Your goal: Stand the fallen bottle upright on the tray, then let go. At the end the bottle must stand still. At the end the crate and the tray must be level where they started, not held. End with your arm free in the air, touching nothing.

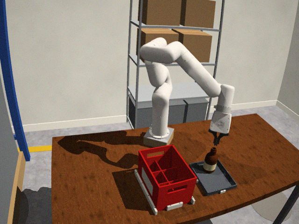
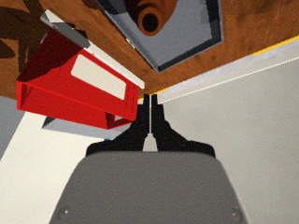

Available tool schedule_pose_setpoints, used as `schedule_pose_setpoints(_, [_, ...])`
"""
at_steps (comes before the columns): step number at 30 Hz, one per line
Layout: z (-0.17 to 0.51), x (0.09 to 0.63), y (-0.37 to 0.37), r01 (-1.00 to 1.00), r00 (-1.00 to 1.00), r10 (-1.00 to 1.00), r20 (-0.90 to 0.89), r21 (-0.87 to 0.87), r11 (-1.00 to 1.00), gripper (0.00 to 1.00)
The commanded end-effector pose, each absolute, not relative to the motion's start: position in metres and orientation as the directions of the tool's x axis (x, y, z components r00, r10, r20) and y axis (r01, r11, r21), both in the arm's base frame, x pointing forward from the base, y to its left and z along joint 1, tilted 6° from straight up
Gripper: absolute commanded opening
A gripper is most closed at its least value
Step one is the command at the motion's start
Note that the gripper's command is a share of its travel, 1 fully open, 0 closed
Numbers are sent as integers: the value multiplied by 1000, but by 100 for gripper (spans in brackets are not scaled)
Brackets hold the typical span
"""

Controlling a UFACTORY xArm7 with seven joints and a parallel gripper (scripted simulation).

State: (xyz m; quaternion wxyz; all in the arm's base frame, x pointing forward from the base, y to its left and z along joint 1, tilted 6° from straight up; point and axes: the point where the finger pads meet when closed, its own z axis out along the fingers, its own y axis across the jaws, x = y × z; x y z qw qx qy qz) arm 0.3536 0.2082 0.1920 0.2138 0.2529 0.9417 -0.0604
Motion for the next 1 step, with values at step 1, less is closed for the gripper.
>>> schedule_pose_setpoints(1, [194, 354, 209, 502, -780, 451, -434, -2, 865, 0])
